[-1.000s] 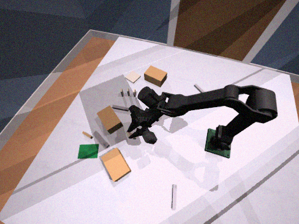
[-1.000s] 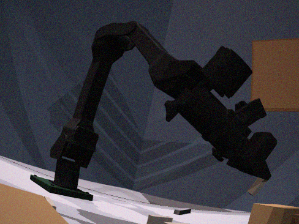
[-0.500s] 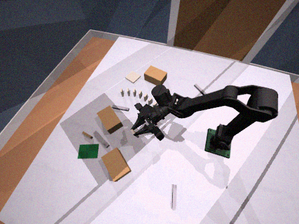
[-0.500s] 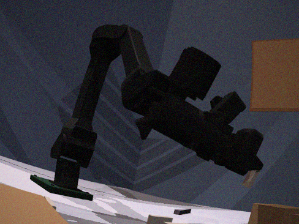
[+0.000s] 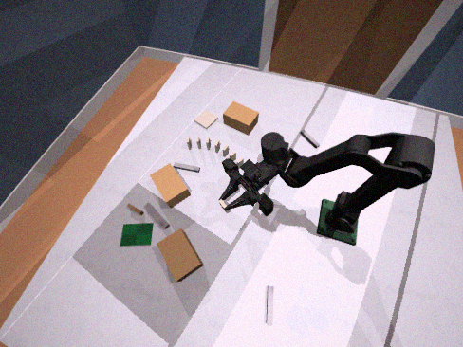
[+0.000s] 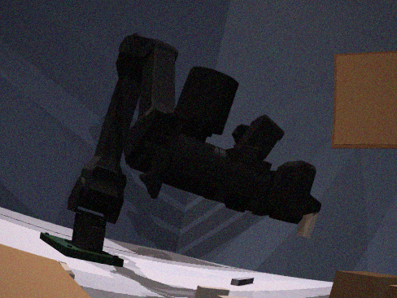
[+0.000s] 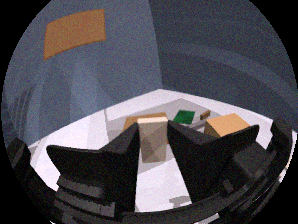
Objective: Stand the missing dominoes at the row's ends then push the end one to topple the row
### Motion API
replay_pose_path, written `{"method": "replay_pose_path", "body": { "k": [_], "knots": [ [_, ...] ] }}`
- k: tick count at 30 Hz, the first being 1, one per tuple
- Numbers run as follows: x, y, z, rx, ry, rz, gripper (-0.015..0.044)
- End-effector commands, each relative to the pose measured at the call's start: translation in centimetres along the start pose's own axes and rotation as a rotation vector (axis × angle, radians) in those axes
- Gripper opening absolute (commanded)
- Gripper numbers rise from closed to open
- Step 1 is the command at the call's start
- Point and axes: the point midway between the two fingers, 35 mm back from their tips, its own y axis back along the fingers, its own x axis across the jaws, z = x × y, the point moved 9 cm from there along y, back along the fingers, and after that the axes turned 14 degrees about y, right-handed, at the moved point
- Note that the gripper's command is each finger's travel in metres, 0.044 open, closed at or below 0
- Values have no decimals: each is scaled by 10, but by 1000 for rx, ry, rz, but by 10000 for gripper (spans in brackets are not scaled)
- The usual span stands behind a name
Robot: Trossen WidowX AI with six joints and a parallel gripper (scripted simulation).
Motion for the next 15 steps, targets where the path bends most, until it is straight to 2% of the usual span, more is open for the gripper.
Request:
{"method": "replay_pose_path", "body": {
  "k": [1,15],
  "knots": [
    [8,9,-1,-33,24,20,107],
    [35,31,-2,-97,103,84,107]
  ]
}}
